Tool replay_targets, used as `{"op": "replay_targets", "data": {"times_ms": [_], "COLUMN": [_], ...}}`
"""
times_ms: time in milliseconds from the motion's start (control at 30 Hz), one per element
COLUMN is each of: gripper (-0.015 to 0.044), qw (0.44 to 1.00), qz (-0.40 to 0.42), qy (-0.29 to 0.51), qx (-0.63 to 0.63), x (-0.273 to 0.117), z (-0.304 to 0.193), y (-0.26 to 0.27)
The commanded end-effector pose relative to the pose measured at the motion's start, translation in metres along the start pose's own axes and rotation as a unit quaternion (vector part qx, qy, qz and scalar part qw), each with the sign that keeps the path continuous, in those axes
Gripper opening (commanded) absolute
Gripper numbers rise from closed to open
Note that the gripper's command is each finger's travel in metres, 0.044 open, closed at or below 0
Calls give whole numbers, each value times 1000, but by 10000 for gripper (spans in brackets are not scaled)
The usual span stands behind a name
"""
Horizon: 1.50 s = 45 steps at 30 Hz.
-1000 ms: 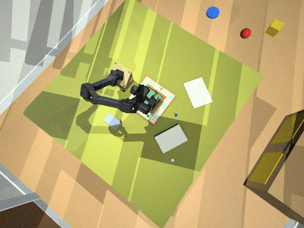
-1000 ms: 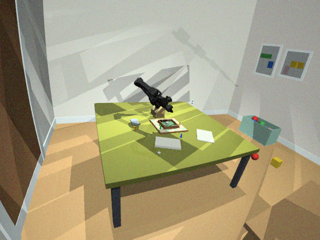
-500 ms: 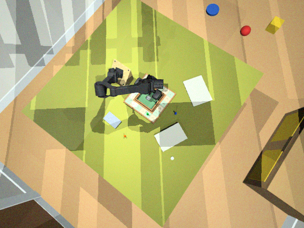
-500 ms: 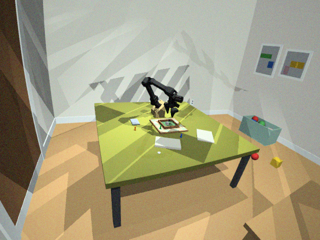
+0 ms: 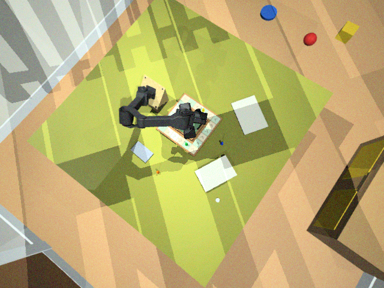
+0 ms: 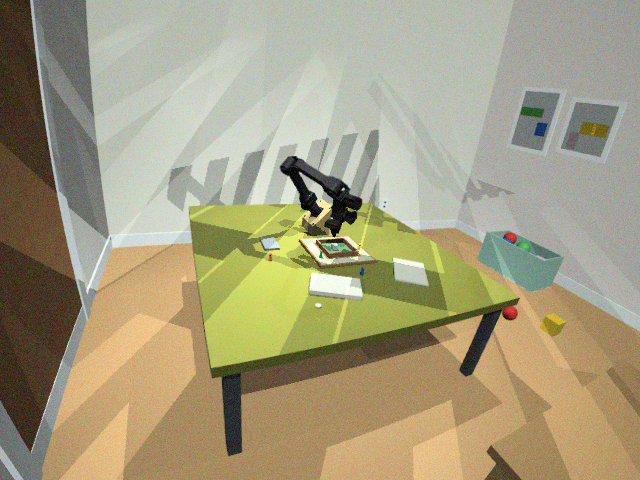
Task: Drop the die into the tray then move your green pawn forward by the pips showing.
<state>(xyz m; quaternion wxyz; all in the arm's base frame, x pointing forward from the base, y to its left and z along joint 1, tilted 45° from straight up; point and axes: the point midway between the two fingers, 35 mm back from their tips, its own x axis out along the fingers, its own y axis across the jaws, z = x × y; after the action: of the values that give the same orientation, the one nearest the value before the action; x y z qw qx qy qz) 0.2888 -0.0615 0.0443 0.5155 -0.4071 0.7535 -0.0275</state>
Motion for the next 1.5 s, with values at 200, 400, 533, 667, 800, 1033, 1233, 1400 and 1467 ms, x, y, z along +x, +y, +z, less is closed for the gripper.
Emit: {"op": "replay_targets", "data": {"times_ms": [200, 400, 533, 667, 800, 1033, 1233, 1400, 1467], "gripper": [200, 200, 200, 200, 200, 200, 200, 200, 200], "qw": [769, 765, 765, 765, 765, 765, 765, 765, 765], "qz": [-36, -36, -36, -36, -36, -37, -37, -37, -37], "qy": [-10, -10, -10, -10, -10, -10, -10, -10, -10], "qx": [638, 643, 643, 643, 643, 643, 643, 643, 643], "x": [12, 12, 12, 12, 12, 26, 29, 37, 41], "z": [-29, -30, -31, -31, -31, -32, -32, -32, -32], "y": [-90, -91, -91, -90, -90, -91, -91, -92, -92]}}
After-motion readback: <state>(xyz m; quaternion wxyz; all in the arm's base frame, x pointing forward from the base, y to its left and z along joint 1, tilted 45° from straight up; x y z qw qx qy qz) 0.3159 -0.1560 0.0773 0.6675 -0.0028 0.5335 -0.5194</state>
